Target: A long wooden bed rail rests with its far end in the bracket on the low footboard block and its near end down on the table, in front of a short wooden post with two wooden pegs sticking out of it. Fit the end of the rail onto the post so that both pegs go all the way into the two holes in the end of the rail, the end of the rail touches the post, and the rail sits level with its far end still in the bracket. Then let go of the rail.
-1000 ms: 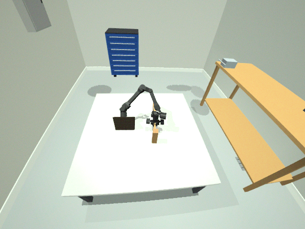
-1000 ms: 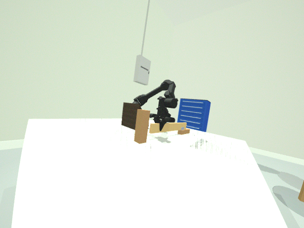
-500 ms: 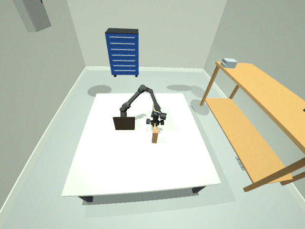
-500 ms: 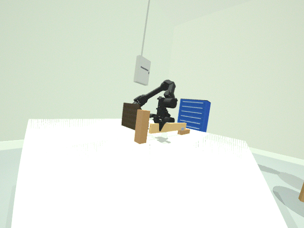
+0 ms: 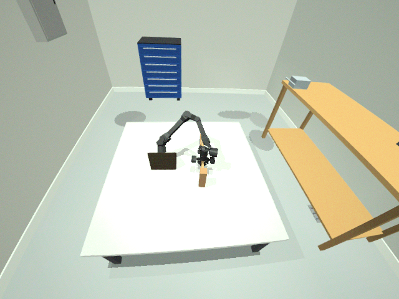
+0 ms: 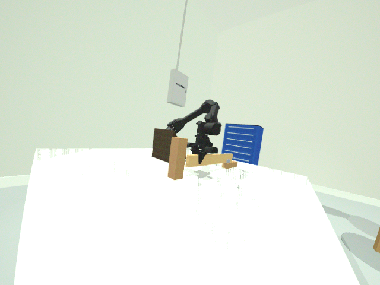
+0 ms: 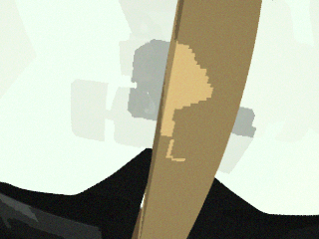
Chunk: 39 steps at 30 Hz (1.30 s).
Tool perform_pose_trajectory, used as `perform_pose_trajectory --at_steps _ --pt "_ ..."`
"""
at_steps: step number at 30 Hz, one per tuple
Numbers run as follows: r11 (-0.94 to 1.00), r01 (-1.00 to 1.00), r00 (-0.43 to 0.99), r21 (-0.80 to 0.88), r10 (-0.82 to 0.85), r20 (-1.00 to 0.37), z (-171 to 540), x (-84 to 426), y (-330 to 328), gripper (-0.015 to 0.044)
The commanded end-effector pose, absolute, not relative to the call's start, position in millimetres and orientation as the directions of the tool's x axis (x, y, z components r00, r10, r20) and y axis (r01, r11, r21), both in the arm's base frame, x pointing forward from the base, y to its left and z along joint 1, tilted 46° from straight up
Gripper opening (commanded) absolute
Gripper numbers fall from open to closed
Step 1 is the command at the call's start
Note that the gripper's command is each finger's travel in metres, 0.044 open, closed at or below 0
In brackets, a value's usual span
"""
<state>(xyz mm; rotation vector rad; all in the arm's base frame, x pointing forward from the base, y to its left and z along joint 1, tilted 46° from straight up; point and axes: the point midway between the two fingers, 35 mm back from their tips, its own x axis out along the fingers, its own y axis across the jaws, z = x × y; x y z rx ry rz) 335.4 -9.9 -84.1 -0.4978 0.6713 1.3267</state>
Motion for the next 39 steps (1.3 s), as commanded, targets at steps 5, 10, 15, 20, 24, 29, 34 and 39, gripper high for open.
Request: perform_pose_trajectory --at_steps 5,10,15,20,24,29,34,39 --pt "0.191 -0.981 0.112 0.036 0.708 -0.697 -85.5 337.2 -14.8 0.0" --pt "0.191 -0.981 0.112 0.036 0.708 -0.697 -86.5 337.1 -16.0 0.0" --pt "0.191 -0.981 0.112 0.036 0.708 -0.698 -87.3 336.9 -17.4 0.0" --pt "0.191 -0.981 0.112 0.036 0.708 -0.698 -88.1 336.6 -18.8 0.0" --pt "0.191 -0.981 0.112 0.036 0.708 -0.698 -88.9 336.3 -19.9 0.0" --pt "0.191 -0.981 0.112 0.036 0.708 -0.698 -90.0 336.0 -21.1 0.0" --pt "0.191 -0.981 0.112 0.036 0.708 -0.698 -91.3 335.7 -22.0 0.0" --pt "0.191 -0.981 0.112 0.036 0.707 -0.698 -92.7 335.4 -22.7 0.0"
